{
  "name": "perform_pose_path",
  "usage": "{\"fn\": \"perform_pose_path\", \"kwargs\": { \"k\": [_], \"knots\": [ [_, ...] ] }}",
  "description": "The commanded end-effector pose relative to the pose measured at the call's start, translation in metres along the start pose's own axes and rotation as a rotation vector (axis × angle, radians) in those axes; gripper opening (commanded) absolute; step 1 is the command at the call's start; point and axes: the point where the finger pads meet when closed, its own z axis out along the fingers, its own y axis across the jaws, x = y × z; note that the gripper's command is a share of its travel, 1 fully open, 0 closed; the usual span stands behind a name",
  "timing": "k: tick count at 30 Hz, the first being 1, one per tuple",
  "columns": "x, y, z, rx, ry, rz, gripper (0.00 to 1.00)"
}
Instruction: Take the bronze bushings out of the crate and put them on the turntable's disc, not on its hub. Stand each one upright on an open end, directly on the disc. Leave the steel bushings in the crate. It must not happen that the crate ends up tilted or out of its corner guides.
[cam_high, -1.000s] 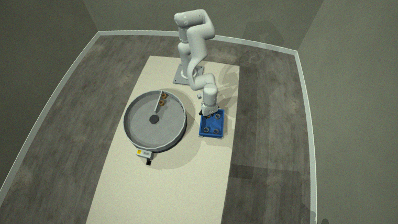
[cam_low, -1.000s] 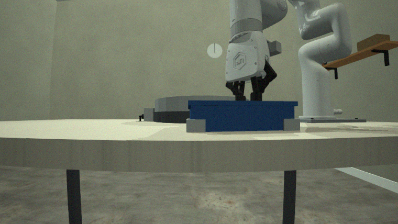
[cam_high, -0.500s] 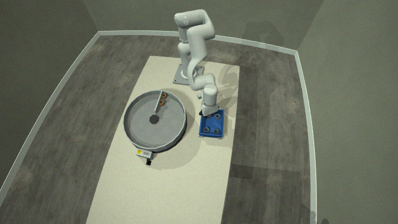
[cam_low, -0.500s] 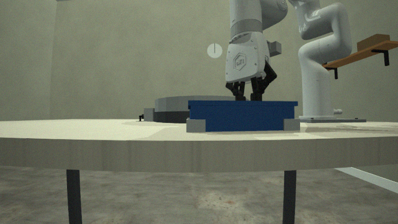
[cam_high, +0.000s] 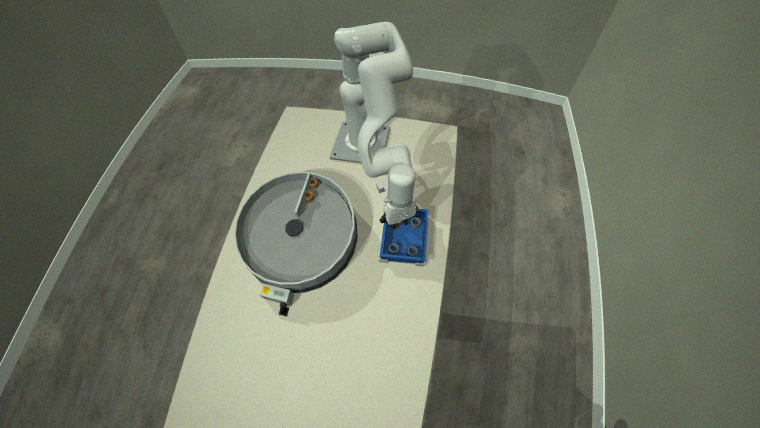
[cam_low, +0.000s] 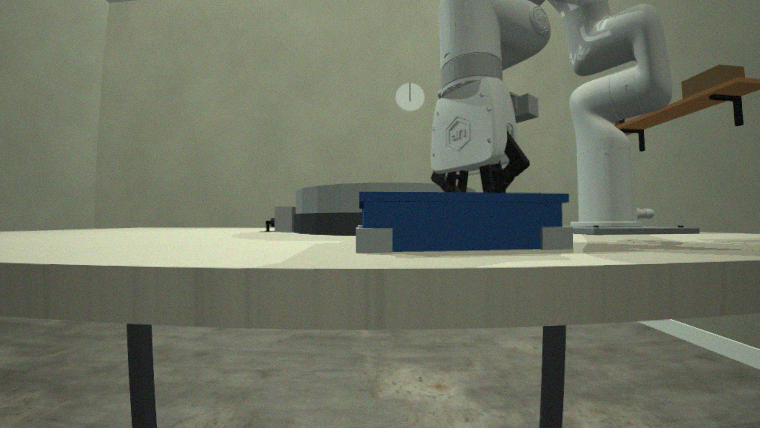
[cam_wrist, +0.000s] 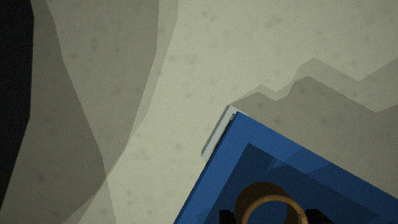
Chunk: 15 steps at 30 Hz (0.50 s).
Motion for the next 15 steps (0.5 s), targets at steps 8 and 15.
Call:
{"fn": "perform_pose_path", "kwargs": {
  "k": [8,15],
  "knots": [
    [-0.0017,-0.0001,0.002,0.0,-0.004,0.0,0.41],
    [-0.0017,-0.0001,0.002,0.0,-0.004,0.0,0.0]
  ]
}}
